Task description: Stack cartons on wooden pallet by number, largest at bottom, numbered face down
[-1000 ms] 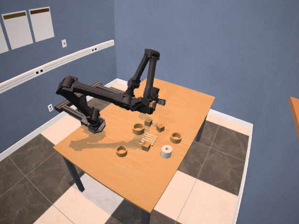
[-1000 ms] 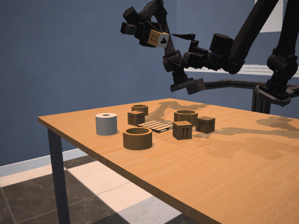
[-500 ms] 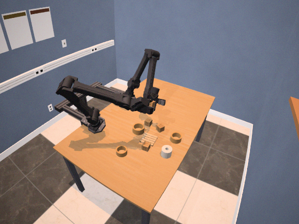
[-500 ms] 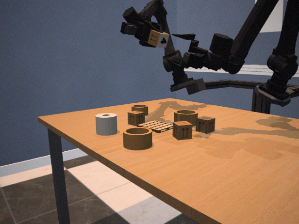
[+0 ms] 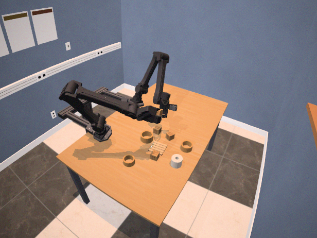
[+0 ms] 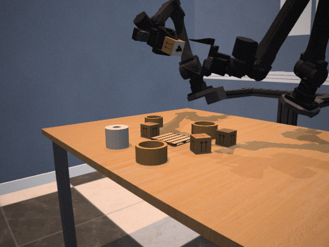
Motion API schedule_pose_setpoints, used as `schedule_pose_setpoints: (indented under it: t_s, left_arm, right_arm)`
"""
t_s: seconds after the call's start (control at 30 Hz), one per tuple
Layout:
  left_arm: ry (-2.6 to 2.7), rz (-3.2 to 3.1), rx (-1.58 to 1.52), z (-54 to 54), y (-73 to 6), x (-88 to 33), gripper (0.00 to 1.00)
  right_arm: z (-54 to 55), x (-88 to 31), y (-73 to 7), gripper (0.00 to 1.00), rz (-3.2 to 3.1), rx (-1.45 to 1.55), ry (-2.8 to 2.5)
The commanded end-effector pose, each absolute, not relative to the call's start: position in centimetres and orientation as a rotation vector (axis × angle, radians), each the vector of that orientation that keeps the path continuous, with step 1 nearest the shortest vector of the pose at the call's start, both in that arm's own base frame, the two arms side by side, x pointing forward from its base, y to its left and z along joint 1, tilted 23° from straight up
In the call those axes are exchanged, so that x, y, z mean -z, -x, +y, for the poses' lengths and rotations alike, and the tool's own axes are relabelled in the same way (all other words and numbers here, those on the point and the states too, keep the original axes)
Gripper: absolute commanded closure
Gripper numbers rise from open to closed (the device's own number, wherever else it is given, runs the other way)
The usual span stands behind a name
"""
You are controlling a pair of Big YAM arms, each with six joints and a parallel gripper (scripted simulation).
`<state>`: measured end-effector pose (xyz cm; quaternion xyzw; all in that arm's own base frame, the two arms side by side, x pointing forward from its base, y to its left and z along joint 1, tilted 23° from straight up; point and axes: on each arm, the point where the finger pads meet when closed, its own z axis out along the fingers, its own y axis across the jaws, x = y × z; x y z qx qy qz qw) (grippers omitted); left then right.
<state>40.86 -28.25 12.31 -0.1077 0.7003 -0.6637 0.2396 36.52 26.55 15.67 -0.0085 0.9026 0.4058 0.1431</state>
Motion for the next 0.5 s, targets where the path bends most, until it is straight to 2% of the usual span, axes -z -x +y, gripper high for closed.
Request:
schedule_pose_setpoints:
  t_s: [0.0, 0.1, 0.17, 0.47]
  left_arm:
    - [0.186, 1.845, 1.604, -25.6, -45.0, -14.6, 0.0]
    - [0.167, 1.831, 1.436, -22.9, -47.4, -15.2, 0.0]
    - [0.167, 1.831, 1.436, -22.9, -47.4, -15.2, 0.0]
    - [0.104, 1.836, 0.915, -13.1, -52.8, -17.5, 0.0]
  right_arm:
    - [22.1, -14.9, -35.5, 0.5, 2.593, -1.135, 0.06]
    - [19.2, -14.0, -34.9, 0.5, 2.591, -1.133, 0.075]
    - [19.2, -14.0, -34.9, 0.5, 2.591, -1.133, 0.075]
    - [11.2, -11.9, -34.1, 0.5, 2.589, -1.142, 0.094]
